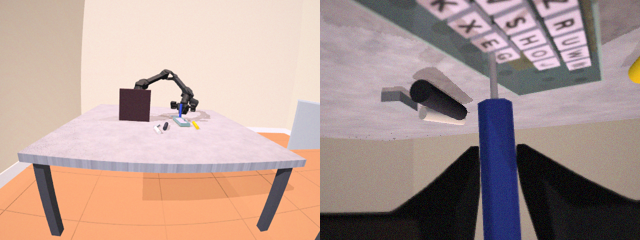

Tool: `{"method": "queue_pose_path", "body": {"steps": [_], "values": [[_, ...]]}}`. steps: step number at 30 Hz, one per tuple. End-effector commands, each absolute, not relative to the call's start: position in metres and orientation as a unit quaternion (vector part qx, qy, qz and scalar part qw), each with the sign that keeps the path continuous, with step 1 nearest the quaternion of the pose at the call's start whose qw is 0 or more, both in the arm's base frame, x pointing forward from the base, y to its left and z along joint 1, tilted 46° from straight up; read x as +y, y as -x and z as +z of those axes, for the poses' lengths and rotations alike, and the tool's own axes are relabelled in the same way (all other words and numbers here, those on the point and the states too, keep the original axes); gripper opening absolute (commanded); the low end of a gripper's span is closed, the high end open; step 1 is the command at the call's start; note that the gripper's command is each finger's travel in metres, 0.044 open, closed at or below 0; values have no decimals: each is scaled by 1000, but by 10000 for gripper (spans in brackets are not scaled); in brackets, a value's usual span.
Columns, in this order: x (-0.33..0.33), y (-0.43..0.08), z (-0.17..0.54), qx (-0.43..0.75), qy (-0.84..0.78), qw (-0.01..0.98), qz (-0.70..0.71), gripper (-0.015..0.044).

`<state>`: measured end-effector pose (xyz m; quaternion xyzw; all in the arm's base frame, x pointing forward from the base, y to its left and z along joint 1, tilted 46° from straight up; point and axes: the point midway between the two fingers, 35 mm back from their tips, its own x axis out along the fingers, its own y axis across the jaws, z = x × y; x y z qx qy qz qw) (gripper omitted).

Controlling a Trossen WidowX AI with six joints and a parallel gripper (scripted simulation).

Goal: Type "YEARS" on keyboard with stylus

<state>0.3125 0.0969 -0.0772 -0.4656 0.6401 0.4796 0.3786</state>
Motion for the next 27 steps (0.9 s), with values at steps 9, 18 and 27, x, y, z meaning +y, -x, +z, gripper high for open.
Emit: {"method": "queue_pose_path", "body": {"steps": [9, 18, 27], "values": [[101, -312, -80, 640, 464, 380, 479, 81], [103, -312, -83, 640, 464, 380, 479, 81], [104, -312, -83, 640, 464, 380, 479, 81]]}}
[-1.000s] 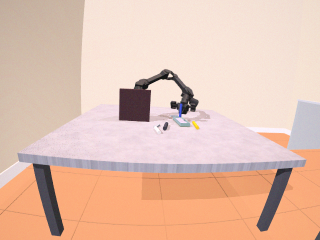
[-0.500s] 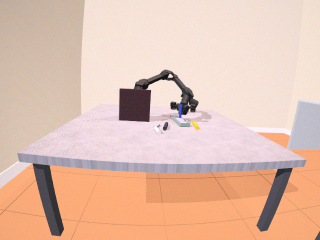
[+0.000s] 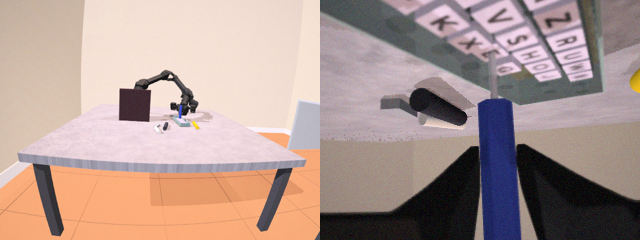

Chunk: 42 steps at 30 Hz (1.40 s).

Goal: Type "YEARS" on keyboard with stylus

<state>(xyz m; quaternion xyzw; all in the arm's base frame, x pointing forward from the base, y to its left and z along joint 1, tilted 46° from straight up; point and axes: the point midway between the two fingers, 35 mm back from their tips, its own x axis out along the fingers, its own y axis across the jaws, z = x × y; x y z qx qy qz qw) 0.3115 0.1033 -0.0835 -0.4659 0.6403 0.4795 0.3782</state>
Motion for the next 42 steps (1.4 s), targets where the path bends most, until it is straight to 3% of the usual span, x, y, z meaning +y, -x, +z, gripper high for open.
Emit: {"method": "queue_pose_path", "body": {"steps": [1, 24, 27, 30, 42], "values": [[104, -312, -83, 640, 464, 380, 479, 81], [79, -317, -59, 640, 463, 384, 478, 85], [79, -317, -59, 640, 463, 384, 478, 65], [83, -318, -55, 640, 463, 384, 479, 0], [126, -327, -9, 639, 464, 384, 479, 0]]}}
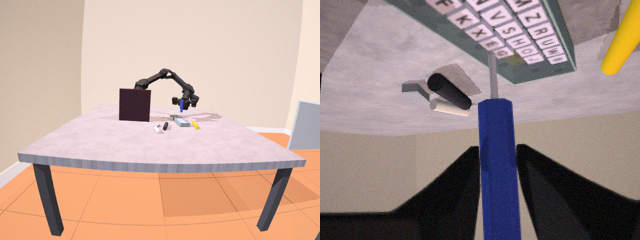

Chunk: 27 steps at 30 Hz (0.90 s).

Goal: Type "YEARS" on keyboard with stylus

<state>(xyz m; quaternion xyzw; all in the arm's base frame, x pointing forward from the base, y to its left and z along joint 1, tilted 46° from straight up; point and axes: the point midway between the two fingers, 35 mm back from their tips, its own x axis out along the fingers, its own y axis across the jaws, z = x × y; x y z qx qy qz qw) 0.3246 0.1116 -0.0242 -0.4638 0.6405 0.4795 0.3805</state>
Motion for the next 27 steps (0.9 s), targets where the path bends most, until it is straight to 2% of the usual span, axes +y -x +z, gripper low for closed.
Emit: {"method": "queue_pose_path", "body": {"steps": [1, 9, 24, 27], "values": [[129, -327, -4, 639, 464, 384, 479, 0], [156, -324, 28, 638, 464, 383, 480, 0], [171, -321, 14, 638, 464, 383, 480, 0], [172, -322, 12, 638, 464, 383, 480, 79]]}}
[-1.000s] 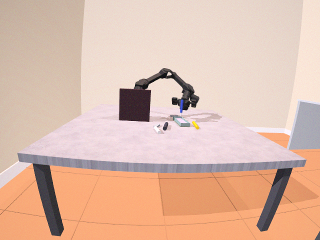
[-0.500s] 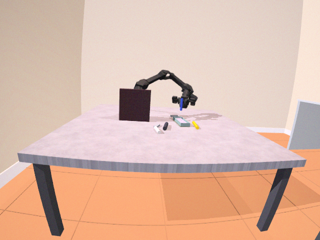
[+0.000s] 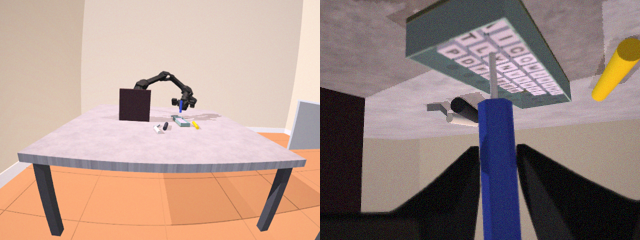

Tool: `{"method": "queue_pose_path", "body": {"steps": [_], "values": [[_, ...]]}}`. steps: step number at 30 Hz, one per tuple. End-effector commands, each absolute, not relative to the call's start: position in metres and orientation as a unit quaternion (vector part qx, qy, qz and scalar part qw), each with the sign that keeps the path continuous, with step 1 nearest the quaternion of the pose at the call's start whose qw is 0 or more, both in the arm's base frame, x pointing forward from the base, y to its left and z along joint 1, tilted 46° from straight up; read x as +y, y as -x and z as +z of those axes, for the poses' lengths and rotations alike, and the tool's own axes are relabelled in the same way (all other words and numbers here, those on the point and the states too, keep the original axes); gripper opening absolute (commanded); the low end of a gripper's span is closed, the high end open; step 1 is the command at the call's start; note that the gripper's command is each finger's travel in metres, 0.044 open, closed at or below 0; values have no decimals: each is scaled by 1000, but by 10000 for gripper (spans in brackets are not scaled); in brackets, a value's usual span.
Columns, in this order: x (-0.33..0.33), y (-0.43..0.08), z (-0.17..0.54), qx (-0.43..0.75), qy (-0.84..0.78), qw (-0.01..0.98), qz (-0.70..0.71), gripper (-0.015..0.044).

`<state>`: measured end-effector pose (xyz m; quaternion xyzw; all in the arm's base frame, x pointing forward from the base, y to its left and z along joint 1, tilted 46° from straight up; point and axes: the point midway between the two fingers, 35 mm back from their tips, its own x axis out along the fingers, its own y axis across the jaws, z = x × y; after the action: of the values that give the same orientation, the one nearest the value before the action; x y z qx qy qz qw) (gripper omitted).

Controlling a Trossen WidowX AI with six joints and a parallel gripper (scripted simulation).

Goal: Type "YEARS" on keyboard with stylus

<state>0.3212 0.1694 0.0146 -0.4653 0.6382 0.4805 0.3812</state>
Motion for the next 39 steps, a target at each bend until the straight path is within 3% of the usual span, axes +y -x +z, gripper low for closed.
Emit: {"method": "queue_pose_path", "body": {"steps": [1, 39], "values": [[172, -322, 12, 638, 464, 383, 480, 81], [183, -321, 2, 638, 464, 383, 480, 81]]}}
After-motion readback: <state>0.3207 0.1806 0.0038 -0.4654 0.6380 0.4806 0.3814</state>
